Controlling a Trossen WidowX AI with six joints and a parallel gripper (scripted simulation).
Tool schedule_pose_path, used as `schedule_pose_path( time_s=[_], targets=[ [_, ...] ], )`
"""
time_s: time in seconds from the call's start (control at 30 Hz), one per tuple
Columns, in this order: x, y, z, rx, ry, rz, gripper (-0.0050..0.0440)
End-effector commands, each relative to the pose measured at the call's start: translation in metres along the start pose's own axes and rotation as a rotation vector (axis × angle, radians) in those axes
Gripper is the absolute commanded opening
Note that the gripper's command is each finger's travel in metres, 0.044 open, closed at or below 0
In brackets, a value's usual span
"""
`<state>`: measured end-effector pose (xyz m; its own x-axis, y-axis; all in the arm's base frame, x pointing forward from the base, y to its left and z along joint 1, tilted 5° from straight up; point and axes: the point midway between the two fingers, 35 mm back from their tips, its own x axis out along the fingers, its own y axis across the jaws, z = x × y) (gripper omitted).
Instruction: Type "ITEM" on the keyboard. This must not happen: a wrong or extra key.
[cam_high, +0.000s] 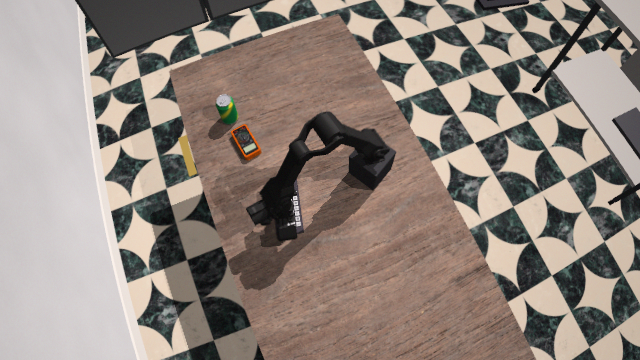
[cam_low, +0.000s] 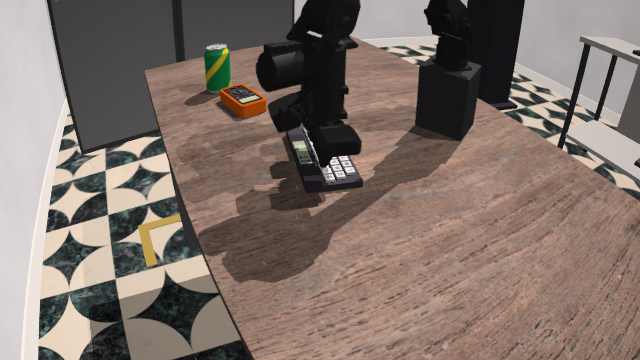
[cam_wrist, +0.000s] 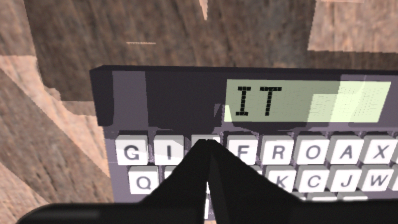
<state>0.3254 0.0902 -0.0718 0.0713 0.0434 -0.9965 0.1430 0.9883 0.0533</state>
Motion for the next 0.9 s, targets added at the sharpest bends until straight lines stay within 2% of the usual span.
schedule_pose_path(
  time_s=[0.0, 0.43, 0.67, 0.87],
  targets=[
    [0.001, 0.001, 0.000, -0.001, -0.002, 0.003, -0.0050],
    [-0.004, 0.003, 0.004, -0.001, -0.017, 0.009, -0.0050],
    [-0.045, 0.005, 0.009, -0.003, -0.036, 0.020, -0.0050],
    [-0.039, 0.002, 0.004, -0.001, -0.015, 0.011, -0.0050]
  ],
)
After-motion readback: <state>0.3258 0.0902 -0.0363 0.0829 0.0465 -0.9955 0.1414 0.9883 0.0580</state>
